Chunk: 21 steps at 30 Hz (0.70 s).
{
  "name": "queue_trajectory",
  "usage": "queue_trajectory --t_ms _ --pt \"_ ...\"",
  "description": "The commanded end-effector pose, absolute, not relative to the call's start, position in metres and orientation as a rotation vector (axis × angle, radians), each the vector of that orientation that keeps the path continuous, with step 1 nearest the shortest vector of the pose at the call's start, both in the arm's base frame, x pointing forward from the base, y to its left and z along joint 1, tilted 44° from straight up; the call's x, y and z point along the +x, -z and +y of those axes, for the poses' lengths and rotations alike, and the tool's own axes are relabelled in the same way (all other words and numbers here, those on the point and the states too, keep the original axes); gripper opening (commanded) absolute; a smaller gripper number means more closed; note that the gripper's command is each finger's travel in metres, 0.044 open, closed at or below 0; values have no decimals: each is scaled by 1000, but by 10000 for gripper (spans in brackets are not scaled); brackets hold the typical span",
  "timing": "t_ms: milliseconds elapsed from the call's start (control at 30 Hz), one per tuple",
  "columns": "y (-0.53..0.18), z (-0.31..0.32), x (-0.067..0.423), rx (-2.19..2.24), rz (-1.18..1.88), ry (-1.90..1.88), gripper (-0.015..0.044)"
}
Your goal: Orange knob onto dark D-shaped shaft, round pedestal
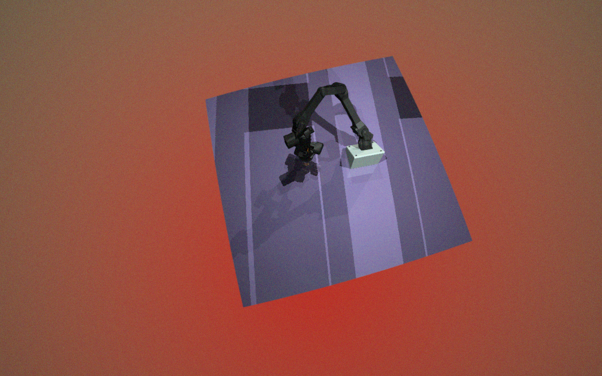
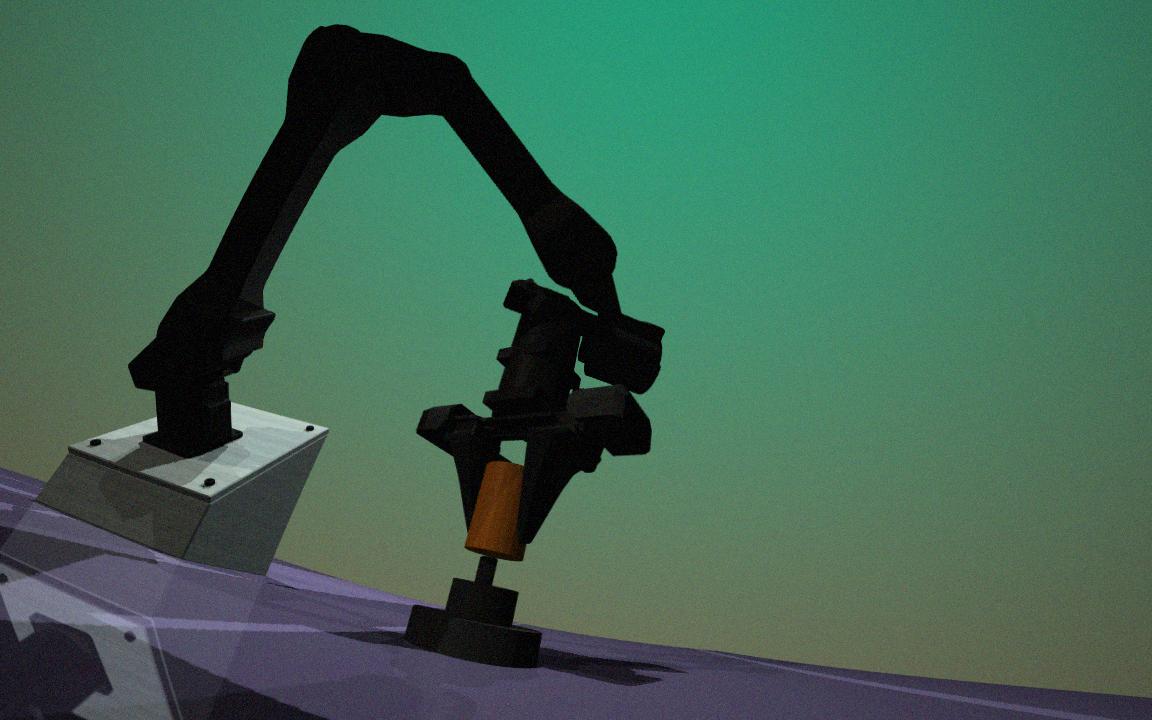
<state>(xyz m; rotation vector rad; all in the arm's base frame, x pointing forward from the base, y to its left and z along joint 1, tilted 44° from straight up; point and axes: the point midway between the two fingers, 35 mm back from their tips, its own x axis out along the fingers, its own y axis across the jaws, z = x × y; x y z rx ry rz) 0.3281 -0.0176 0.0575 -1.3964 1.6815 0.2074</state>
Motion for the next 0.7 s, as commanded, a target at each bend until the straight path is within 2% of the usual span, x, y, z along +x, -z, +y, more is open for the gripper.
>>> queue_trajectory --t_ms 0,667 --pt "-57 -17 330 -1414 1681 -233 0" --pt "-54 -18 327 -1414 1681 -233 0"
